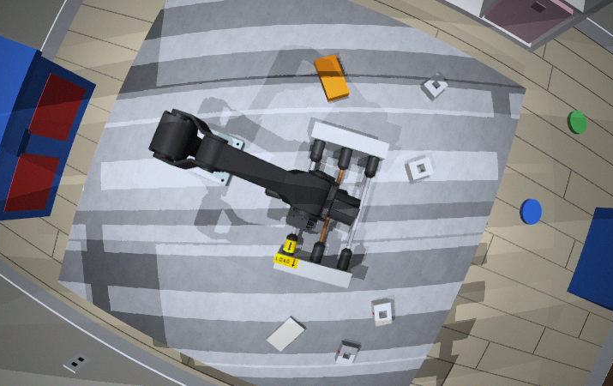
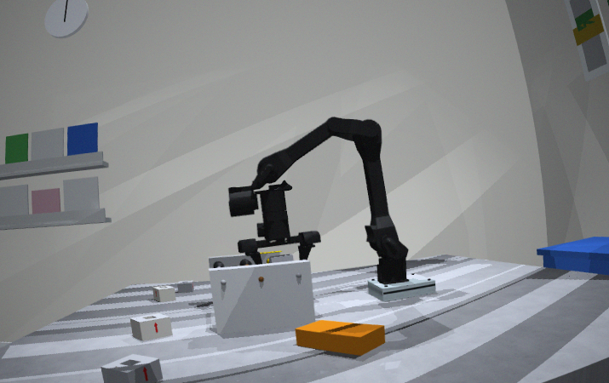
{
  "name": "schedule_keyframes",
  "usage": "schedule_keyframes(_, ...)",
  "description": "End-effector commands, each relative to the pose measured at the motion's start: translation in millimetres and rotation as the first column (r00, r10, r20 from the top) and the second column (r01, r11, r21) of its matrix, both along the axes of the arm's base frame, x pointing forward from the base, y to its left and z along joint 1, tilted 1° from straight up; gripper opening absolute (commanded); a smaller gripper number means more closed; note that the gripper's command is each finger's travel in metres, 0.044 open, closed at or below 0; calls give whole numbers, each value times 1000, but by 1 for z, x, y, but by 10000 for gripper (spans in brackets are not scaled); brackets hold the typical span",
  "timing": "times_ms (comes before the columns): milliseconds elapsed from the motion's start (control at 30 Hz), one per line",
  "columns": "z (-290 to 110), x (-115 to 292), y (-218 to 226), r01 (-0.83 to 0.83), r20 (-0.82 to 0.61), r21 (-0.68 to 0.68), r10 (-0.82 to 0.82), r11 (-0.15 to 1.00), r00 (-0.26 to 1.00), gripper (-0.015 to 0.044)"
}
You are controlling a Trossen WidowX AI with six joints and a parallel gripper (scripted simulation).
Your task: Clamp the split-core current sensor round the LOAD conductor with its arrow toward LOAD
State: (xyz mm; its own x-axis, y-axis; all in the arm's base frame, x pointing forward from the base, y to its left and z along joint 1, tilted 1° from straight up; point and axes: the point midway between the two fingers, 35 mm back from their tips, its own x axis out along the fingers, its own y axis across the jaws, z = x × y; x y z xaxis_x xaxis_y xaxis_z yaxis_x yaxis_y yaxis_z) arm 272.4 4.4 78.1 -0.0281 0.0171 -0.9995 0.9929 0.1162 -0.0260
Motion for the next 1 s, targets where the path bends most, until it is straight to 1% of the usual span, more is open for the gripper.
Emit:
schedule_keyframes(0, 0, 0, 0, 0, 0, 0, 0, 1000, 1000, 440)
schedule_keyframes(100, 2, 0, 0, 0, 1, 0, 0, 1000, 1000, 440)
schedule_keyframes(133, 9, 2, 0, 0, 3, 0, 0, 1000, 1000, 440)
schedule_keyframes(333, 90, 2, -5, 2, 32, -1, -2, 1000, 1000, 440)
schedule_keyframes(400, 108, -1, -6, 2, 37, -2, -2, 1000, 999, 440)
schedule_keyframes(967, 110, -2, -6, 2, 38, -2, -2, 1000, 999, 440)
